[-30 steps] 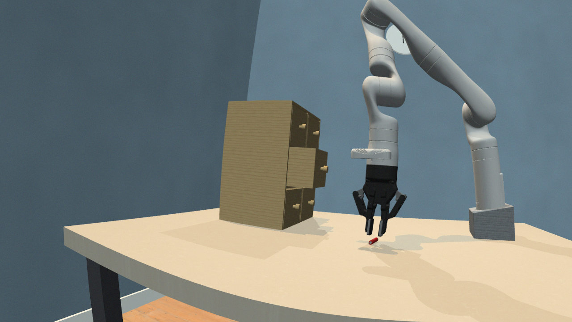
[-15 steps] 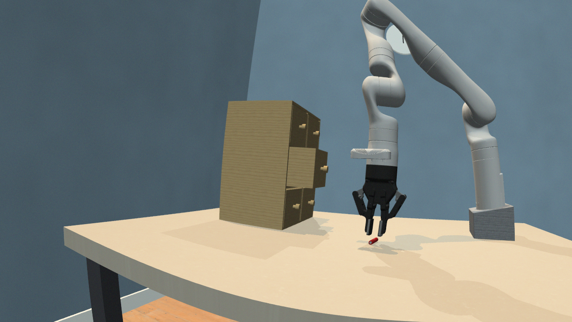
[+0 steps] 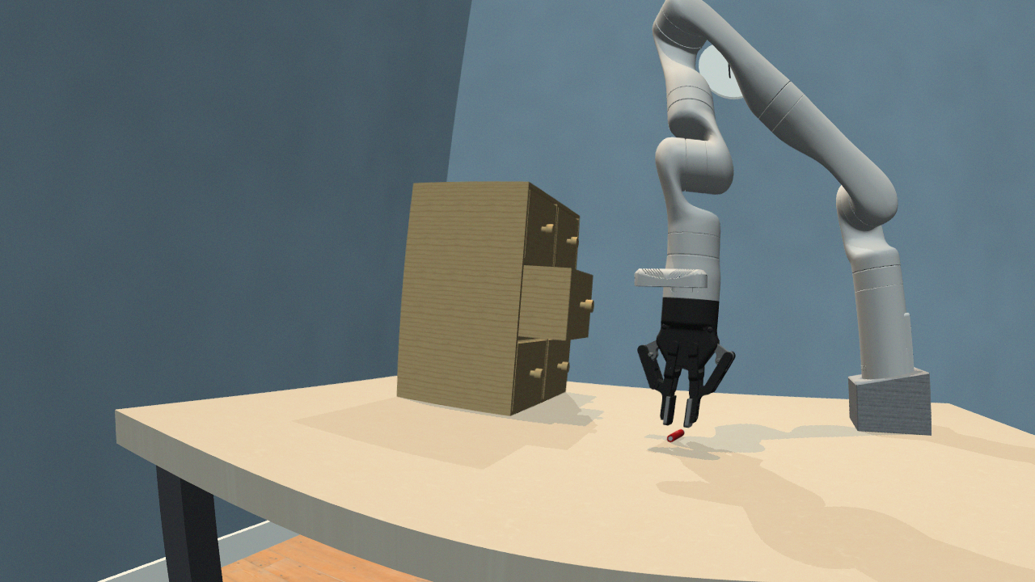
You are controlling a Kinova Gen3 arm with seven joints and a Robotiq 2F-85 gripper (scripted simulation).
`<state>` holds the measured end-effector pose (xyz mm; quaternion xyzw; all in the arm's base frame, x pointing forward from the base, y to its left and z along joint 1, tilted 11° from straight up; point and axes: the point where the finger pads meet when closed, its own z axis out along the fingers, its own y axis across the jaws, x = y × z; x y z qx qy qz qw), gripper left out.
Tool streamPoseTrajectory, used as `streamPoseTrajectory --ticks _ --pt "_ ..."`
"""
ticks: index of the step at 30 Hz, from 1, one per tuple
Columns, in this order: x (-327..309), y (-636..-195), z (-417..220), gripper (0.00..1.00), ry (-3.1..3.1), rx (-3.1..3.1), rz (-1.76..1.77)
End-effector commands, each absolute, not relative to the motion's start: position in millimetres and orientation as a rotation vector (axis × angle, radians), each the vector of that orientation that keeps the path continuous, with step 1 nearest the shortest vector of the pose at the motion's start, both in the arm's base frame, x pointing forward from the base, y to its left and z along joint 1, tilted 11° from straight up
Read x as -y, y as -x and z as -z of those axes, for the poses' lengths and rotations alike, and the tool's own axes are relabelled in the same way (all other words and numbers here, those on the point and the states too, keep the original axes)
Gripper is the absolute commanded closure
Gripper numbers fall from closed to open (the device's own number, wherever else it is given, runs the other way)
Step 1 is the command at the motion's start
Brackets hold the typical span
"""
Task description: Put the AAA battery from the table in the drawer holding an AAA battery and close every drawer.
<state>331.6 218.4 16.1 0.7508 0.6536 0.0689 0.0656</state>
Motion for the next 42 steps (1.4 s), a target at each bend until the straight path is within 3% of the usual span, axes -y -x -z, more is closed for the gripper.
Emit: streamPoseTrajectory --ticks 1,42 --pt "-220 -333 -16 0.76 -2.264 -1.975 -0.211" --pt "-220 -336 0 0.76 -2.264 -1.976 -0.213"
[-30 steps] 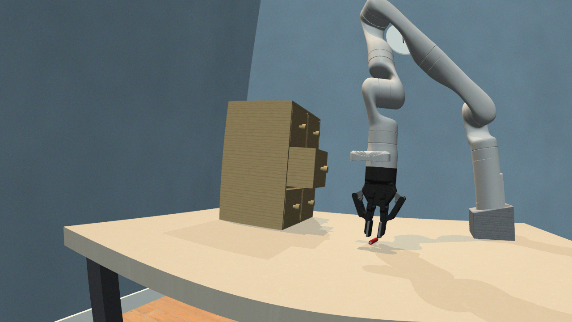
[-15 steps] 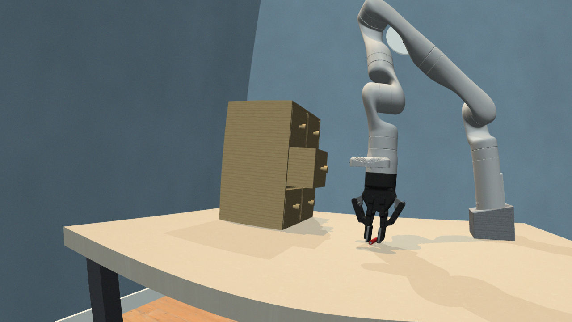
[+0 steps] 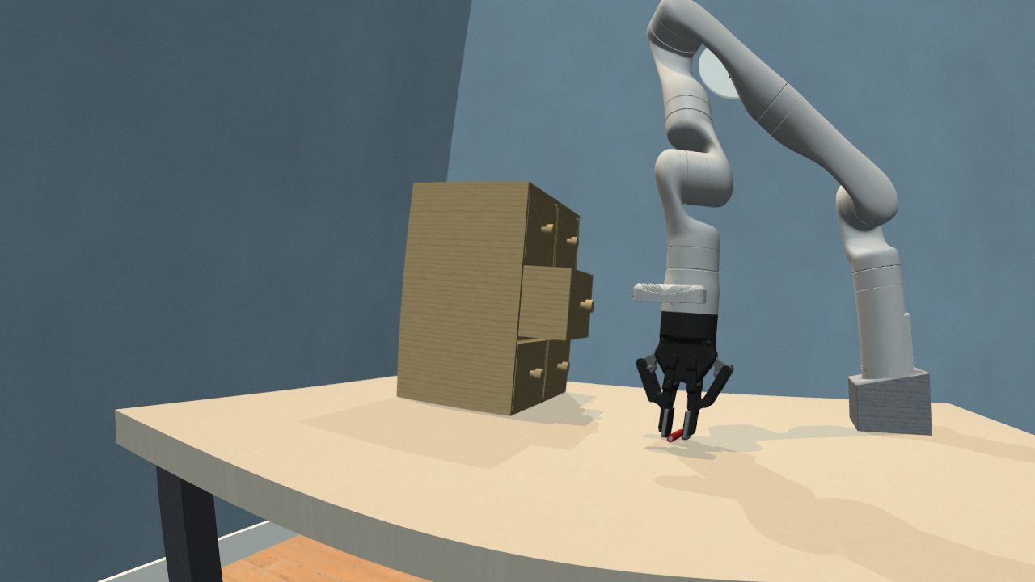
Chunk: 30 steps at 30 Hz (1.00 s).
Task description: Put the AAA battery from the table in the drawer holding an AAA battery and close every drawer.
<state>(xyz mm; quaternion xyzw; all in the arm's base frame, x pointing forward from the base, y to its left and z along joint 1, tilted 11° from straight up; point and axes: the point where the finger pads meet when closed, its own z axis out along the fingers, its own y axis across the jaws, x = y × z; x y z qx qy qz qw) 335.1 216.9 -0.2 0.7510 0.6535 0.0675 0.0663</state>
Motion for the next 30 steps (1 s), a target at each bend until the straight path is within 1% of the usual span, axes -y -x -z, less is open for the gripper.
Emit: streamPoseTrajectory --ticks 1,2,22,30 --pt "-220.2 -335.9 0.4 0.76 -2.264 -1.976 -0.213" --pt "-220.2 -335.9 0.4 0.95 -2.264 -1.976 -0.213" --pt "-220.2 -335.9 0.4 0.95 -2.264 -1.976 -0.213" --pt "-221.2 -335.2 -9.1 0.95 -2.264 -1.975 -0.22"
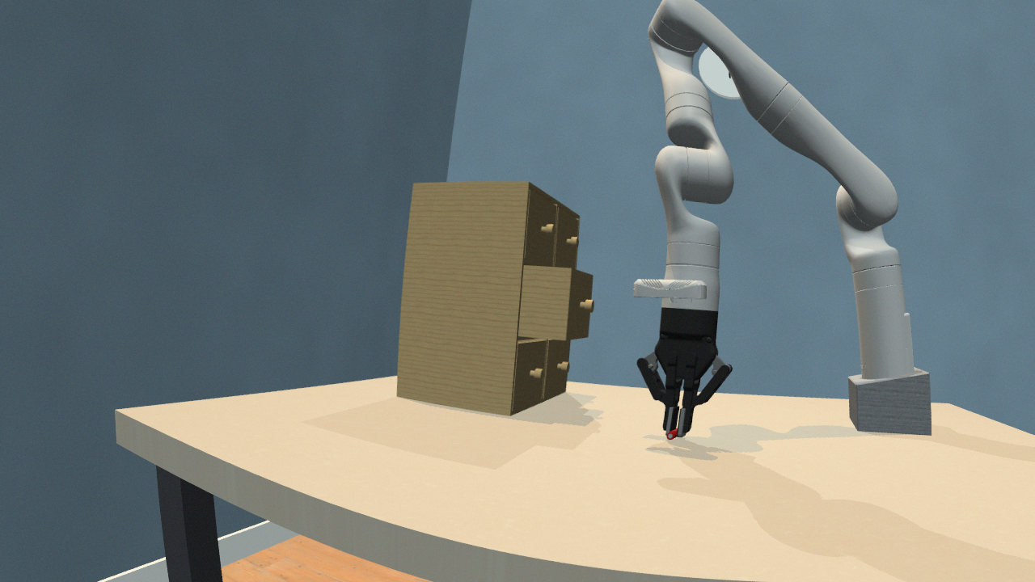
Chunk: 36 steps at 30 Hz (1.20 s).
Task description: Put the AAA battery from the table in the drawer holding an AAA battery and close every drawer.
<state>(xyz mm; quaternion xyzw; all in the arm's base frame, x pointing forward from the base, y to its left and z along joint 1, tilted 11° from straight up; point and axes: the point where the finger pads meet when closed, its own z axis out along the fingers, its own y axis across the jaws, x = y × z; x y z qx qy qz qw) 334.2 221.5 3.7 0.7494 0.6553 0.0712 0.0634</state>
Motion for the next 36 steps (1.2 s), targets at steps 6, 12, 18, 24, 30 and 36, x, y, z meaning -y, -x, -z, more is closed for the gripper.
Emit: streamPoseTrajectory --ticks 6,12,18,24,30,36 --pt "-221 -330 -35 0.95 -2.265 -1.975 -0.219" --pt "-221 -323 -68 0.95 -2.265 -1.974 -0.219" --pt "-221 -320 -86 0.95 -2.265 -1.974 -0.219" --pt "-220 -317 -98 0.95 -2.264 -1.973 -0.216" --pt "-220 -317 -98 0.95 -2.263 -1.973 -0.211" --pt "-220 -317 -98 0.95 -2.264 -1.972 -0.211"
